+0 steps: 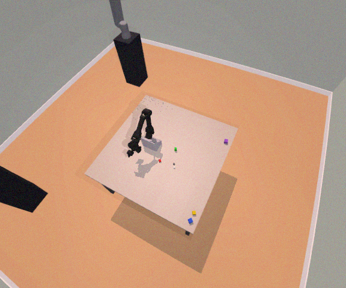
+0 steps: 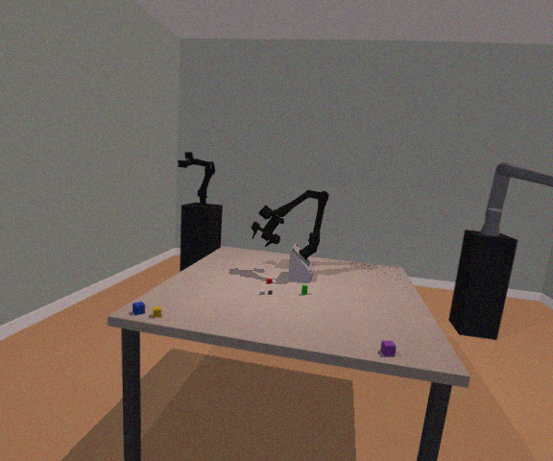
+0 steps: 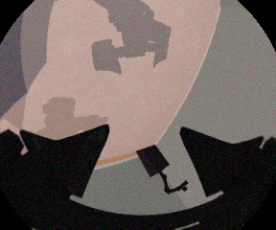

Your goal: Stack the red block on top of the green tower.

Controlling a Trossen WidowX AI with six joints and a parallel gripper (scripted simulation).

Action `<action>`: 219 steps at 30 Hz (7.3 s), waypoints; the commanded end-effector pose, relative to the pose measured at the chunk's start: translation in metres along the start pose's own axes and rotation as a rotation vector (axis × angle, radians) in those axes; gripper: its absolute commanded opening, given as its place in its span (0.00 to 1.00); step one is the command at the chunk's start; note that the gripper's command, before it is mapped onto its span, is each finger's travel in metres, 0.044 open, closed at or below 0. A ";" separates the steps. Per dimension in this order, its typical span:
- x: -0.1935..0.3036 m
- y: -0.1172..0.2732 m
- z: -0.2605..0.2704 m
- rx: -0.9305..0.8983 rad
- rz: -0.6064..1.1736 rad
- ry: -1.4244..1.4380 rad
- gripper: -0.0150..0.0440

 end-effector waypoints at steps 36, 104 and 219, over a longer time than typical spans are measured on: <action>-0.240 0.054 0.091 -0.490 -0.421 0.561 1.00; -0.259 -0.001 0.130 -0.493 -0.422 0.562 0.42; -0.314 0.166 0.268 -0.502 -0.426 0.563 0.25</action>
Point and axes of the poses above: the point midway between the two fingers, 35 mm back from their tips, its own y axis back along the fingers, its own z axis across the jaws, x = y × z, the point moved 6 cm from there along y, back along the fingers, and after that the axes turned 12 degrees about -y, right-handed, at the moved point
